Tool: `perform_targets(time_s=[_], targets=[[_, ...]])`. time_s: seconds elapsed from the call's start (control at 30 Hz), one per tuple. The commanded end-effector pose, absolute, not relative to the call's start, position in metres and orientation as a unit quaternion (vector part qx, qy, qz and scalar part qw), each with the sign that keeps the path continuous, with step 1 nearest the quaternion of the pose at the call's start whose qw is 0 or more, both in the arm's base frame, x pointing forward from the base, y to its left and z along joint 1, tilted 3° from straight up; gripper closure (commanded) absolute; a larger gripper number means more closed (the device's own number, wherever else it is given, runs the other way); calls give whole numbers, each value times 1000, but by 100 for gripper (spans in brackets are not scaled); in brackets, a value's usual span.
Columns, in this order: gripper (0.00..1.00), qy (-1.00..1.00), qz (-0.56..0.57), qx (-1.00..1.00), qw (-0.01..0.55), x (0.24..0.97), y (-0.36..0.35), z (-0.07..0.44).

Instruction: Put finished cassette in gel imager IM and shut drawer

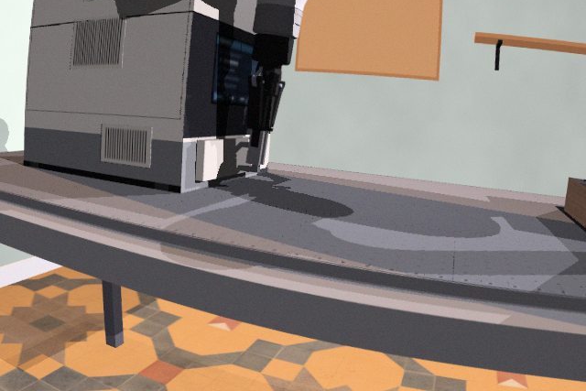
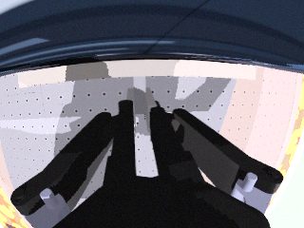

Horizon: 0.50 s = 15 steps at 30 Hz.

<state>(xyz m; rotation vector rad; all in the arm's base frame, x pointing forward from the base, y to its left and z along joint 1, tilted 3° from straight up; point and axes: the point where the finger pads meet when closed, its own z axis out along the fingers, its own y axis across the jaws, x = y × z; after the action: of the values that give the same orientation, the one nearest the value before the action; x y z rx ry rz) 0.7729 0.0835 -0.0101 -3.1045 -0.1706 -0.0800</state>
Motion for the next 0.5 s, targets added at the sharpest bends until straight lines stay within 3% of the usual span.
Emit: perform_targets(time_s=[0.0,0.23,0.27,0.47], targets=[[90,-55,-26,-998,16,773,84,-10],[90,-55,-26,-998,16,773,84,-10],[76,-55,-26,-998,16,773,84,-10],[76,-55,-26,-998,16,773,84,-10]])
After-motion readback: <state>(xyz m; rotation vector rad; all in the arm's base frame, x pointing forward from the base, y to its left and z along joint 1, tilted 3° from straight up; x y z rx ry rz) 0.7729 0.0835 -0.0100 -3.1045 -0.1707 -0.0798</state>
